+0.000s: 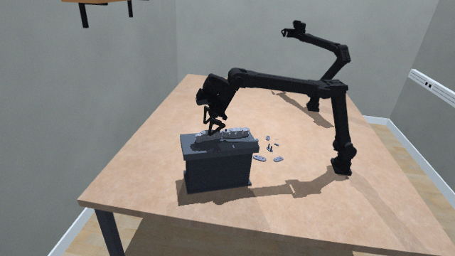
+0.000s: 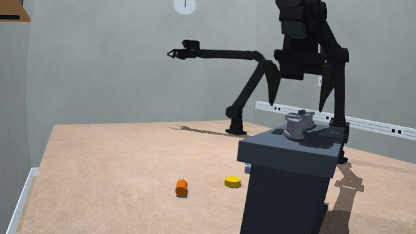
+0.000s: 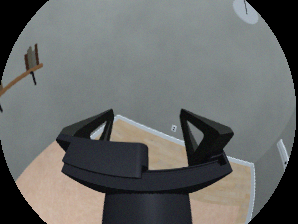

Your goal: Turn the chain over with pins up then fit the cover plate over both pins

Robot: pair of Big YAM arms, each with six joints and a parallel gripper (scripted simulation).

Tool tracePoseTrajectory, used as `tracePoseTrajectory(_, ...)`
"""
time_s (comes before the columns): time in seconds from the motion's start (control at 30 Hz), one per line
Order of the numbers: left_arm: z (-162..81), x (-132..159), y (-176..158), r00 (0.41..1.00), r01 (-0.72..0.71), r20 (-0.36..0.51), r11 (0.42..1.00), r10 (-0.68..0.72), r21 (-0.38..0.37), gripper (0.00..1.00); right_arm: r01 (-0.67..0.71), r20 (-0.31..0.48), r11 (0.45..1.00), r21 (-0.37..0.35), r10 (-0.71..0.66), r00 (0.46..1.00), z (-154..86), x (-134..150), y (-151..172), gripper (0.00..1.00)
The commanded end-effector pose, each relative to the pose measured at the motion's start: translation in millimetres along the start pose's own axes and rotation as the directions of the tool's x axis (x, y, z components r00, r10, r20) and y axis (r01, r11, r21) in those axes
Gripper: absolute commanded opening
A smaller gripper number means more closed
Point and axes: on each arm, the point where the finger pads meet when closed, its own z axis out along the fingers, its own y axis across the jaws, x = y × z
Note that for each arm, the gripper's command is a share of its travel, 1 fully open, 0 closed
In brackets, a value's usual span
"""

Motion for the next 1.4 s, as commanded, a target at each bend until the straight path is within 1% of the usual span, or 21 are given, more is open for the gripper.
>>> tracePoseTrajectory(0.0, -16, -21, 0, 1.000, -0.006, 0.026, 1.000, 0.006, 0.004, 1.00, 0.000, 0.064, 1.000, -0.005, 0.000, 0.998, 2, -44, 4, 1.00)
tracePoseTrajectory(0.33, -35, -29, 0, 1.000, -0.006, 0.023, 1.000, 0.006, 0.004, 1.00, 0.000, 0.064, 1.000, -0.005, 0.000, 0.998, 2, -44, 4, 1.00)
tracePoseTrajectory(0.37, -35, -29, 0, 1.000, -0.006, 0.021, 1.000, 0.006, 0.003, 0.49, 0.000, 0.064, 1.000, -0.005, 0.000, 0.998, 2, -44, 4, 1.00)
tracePoseTrajectory(0.67, -31, -27, 0, 1.000, -0.005, 0.012, 1.000, 0.005, 0.003, 0.49, 0.000, 0.064, 1.000, -0.005, 0.000, 0.998, 2, -44, 4, 1.00)
tracePoseTrajectory(0.83, -16, -14, 0, 1.000, -0.007, -0.027, 1.000, 0.007, -0.002, 0.49, 0.000, 0.064, 1.000, -0.005, 0.000, 0.998, 2, -44, 4, 1.00)
tracePoseTrajectory(0.9, -11, -12, 0, 1.000, -0.006, -0.026, 1.000, 0.006, -0.001, 0.49, 0.000, 0.064, 1.000, -0.005, 0.000, 0.998, 2, -44, 4, 1.00)
tracePoseTrajectory(0.93, -47, -13, -7, 1.000, 0.004, 0.015, 1.000, -0.004, 0.009, 0.49, 0.000, 0.064, 1.000, -0.005, 0.000, 0.998, 2, -44, 4, 1.00)
tracePoseTrajectory(0.97, -49, -17, -7, 0.999, 0.008, 0.033, 1.000, -0.009, 0.011, 0.49, 0.000, 0.064, 1.000, -0.005, 0.000, 0.998, 2, -44, 4, 1.00)
tracePoseTrajectory(1.03, -49, -17, -7, 0.999, 0.008, 0.033, 1.000, -0.009, 0.011, 0.49, 0.000, 0.064, 1.000, -0.005, 0.000, 0.998, 2, -44, 4, 1.00)
tracePoseTrajectory(1.07, -59, -22, -7, 0.998, 0.014, 0.053, 1.000, -0.015, 0.013, 0.49, 0.000, 0.064, 1.000, -0.005, 0.000, 0.998, 2, -44, 4, 1.00)
tracePoseTrajectory(1.1, -49, -16, -8, 0.999, 0.018, 0.040, 1.000, -0.018, 0.011, 0.49, 0.000, 0.064, 1.000, -0.005, 0.000, 0.998, 2, -44, 4, 1.00)
tracePoseTrajectory(1.37, -66, 6, -10, 0.996, 0.082, 0.038, 0.997, -0.083, 0.011, 0.49, 0.000, 0.064, 1.000, -0.005, 0.000, 0.998, 2, -44, 4, 1.00)
